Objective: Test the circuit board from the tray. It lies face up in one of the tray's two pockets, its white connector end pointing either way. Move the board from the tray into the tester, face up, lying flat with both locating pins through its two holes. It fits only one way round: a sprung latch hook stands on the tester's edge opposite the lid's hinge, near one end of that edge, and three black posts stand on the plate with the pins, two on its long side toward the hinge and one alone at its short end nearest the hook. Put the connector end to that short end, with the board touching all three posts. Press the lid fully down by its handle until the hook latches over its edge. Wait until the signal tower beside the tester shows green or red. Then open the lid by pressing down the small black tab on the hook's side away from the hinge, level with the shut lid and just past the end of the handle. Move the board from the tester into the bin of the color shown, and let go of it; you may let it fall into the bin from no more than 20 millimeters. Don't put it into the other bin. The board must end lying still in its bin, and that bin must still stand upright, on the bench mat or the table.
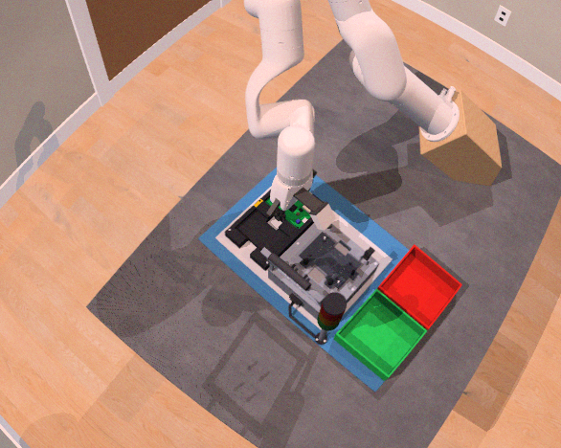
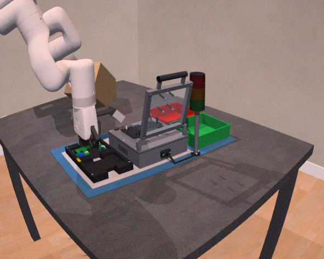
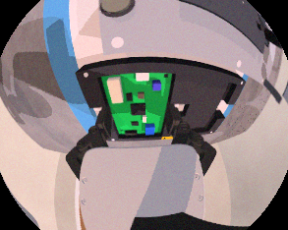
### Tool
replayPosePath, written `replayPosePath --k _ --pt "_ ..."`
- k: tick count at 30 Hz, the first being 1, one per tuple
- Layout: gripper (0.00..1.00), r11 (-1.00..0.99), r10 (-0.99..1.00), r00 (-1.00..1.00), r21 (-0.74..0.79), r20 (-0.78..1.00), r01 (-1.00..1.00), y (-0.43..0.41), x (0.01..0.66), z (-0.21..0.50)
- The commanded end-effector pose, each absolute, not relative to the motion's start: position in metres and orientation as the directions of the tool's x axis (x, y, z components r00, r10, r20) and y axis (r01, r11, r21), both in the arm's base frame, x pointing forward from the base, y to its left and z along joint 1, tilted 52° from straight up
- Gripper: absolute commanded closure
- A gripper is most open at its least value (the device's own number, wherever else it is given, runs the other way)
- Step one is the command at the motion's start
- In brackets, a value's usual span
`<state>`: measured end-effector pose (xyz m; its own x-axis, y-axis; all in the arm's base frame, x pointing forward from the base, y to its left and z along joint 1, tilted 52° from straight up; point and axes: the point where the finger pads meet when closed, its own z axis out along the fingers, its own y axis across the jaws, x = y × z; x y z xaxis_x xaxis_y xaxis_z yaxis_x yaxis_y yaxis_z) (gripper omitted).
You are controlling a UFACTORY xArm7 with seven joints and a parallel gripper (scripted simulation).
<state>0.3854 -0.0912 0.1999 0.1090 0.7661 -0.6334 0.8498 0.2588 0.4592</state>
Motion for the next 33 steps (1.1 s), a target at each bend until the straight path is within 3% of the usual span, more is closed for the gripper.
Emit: replayPosePath --k 1,33 --pt "0.21 0.261 0.766 0.109 0.461 -0.634 0.848 -0.09 0.386 0.202" --pt "0.21 0.261 0.766 0.108 0.461 -0.634 0.848 -0.073 0.371 0.219"
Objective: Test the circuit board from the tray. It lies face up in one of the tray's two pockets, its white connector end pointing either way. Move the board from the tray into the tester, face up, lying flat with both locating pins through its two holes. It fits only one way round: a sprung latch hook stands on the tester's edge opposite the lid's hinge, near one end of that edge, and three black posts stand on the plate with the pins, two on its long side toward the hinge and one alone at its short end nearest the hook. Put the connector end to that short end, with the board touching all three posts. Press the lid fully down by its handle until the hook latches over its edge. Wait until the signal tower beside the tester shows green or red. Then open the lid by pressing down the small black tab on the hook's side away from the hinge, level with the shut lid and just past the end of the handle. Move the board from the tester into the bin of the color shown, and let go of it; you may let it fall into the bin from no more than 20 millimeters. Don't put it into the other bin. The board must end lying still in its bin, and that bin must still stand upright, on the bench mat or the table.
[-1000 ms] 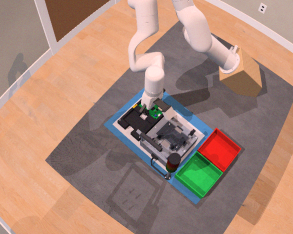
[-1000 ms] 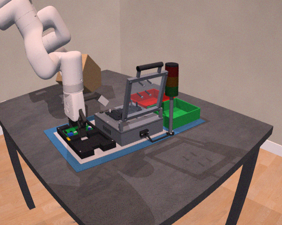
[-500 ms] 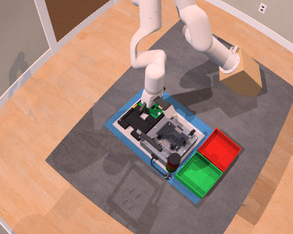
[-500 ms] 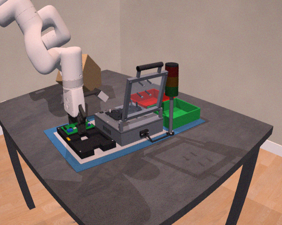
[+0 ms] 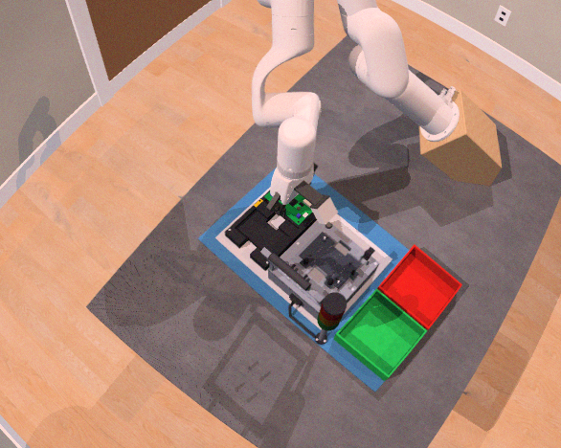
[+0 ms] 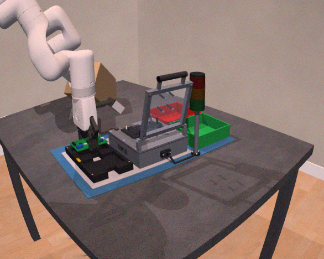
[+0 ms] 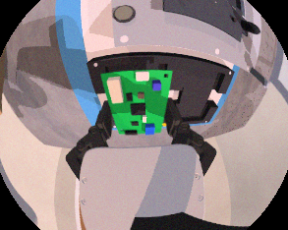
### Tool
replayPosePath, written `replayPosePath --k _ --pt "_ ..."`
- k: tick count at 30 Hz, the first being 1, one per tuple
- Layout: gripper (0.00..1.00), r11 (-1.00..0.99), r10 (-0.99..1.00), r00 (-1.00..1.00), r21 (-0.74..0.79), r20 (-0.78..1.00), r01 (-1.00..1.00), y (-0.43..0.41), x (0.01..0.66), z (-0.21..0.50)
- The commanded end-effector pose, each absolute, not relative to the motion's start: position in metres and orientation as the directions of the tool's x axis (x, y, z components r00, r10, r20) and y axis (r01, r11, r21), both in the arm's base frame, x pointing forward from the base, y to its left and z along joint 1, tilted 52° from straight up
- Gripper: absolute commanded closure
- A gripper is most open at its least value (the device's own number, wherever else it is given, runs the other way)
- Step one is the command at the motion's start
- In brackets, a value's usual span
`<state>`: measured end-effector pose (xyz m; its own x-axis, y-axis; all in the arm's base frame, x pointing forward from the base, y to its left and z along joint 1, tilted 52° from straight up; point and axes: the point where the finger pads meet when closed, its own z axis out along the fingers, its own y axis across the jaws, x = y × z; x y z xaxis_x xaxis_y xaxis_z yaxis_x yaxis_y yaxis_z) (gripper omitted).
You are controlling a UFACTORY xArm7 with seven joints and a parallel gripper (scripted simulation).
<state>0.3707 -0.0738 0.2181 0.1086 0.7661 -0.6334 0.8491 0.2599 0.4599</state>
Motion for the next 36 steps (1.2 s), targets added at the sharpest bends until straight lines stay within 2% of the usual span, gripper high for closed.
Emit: replayPosePath --k 1,36 --pt "0.21 0.261 0.766 0.108 0.461 -0.634 0.848 -0.073 0.371 0.219" --pt "0.21 0.261 0.766 0.108 0.461 -0.634 0.848 -0.032 0.335 0.263"
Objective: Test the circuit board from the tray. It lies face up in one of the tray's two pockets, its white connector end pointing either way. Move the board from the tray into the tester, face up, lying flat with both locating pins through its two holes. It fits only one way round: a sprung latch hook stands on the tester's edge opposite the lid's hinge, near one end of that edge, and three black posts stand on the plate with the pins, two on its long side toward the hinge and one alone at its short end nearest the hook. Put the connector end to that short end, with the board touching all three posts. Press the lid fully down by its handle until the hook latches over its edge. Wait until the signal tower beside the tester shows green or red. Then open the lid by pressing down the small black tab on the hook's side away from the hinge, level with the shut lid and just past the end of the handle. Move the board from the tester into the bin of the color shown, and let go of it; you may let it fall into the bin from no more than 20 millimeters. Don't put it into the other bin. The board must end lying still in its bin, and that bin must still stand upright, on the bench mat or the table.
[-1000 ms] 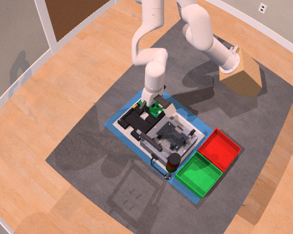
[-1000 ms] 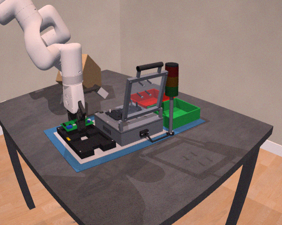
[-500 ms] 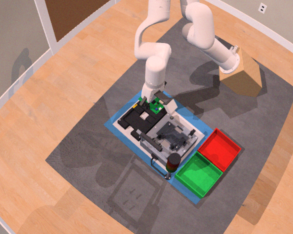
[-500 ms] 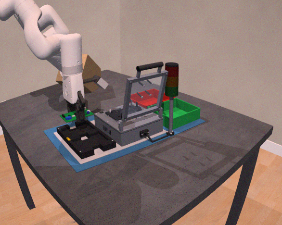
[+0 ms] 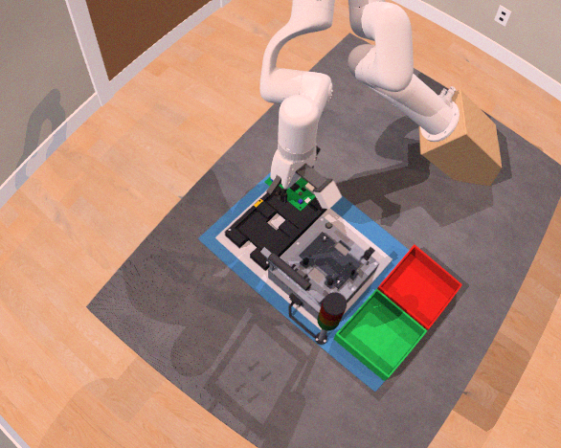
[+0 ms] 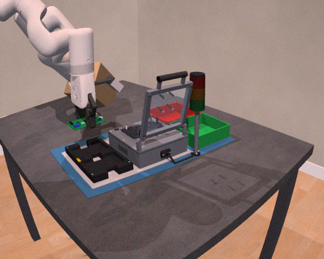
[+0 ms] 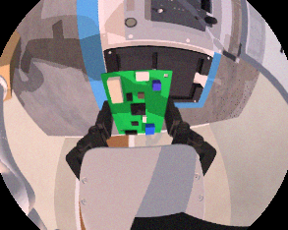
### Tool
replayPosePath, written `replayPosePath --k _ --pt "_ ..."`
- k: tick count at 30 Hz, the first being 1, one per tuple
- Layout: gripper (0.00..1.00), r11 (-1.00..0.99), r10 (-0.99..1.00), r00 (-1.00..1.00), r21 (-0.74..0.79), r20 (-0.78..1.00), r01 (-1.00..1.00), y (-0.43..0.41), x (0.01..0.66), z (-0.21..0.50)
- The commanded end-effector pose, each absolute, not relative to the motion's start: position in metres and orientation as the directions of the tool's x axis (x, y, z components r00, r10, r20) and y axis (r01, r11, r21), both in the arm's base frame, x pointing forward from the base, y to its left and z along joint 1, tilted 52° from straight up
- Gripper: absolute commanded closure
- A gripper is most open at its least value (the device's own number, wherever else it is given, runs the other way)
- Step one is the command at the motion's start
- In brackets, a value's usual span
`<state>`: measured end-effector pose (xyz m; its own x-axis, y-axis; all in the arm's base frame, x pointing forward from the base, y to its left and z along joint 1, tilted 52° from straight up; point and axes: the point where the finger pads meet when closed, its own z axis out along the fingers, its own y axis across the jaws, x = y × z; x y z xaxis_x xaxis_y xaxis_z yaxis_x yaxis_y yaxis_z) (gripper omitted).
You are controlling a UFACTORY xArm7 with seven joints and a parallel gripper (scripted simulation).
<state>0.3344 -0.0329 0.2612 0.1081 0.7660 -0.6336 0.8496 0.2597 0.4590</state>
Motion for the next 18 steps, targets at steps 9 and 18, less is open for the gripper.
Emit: replayPosePath --k 9,18 --pt "0.21 0.261 0.766 0.109 0.462 -0.633 0.848 -0.0318 0.3347 0.2628" --pt "0.21 0.261 0.766 0.109 0.462 -0.633 0.848 -0.0273 0.3365 0.2607"
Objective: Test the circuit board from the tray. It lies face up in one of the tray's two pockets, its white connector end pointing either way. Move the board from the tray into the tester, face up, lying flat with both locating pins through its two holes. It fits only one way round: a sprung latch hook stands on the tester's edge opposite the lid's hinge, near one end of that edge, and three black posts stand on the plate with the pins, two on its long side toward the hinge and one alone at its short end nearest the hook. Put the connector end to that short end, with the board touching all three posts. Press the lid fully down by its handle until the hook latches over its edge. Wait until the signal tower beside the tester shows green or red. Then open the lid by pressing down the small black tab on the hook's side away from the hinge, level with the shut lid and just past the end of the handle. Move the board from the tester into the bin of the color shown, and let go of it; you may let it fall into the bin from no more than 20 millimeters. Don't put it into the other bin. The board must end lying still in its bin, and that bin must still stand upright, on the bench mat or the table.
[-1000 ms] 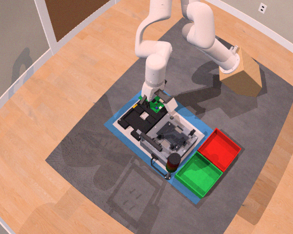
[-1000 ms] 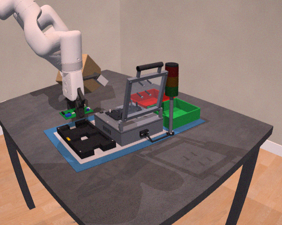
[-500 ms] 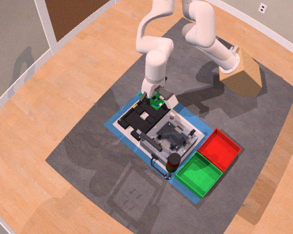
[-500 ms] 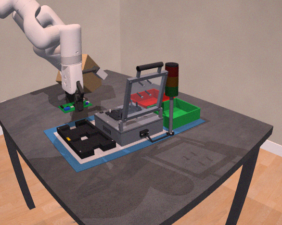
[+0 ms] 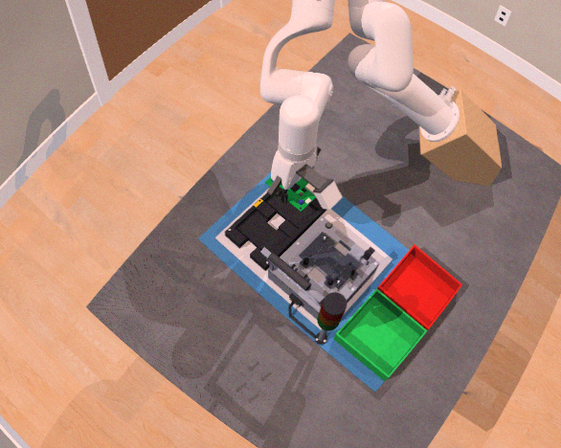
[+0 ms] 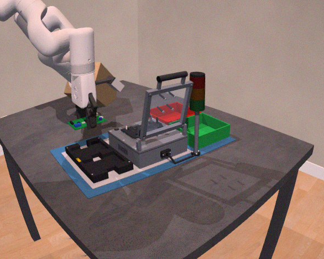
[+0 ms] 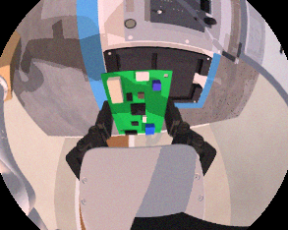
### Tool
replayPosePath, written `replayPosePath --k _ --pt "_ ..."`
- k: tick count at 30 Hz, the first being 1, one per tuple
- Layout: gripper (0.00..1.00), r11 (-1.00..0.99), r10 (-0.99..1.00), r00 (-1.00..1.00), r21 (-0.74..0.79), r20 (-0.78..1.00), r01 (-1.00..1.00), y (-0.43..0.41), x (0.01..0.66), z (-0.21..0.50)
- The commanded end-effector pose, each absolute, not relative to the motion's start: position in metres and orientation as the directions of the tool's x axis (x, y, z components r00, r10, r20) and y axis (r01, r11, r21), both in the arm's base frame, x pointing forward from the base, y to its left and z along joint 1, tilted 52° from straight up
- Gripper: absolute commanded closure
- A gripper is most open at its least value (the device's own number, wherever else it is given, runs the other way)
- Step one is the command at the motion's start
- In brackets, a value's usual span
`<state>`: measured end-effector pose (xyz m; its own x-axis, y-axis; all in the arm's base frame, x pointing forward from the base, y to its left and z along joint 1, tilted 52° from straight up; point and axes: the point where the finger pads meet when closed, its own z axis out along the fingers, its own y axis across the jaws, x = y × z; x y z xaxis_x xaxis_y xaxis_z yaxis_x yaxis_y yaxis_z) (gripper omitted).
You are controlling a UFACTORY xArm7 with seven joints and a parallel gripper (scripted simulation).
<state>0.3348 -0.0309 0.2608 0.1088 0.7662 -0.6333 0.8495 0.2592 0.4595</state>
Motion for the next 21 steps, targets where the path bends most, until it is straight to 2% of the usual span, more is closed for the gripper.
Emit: replayPosePath --k 1,21 --pt "0.21 0.261 0.766 0.109 0.462 -0.633 0.848 -0.026 0.337 0.26" --pt "0.21 0.261 0.766 0.109 0.462 -0.633 0.848 0.051 0.368 0.224"
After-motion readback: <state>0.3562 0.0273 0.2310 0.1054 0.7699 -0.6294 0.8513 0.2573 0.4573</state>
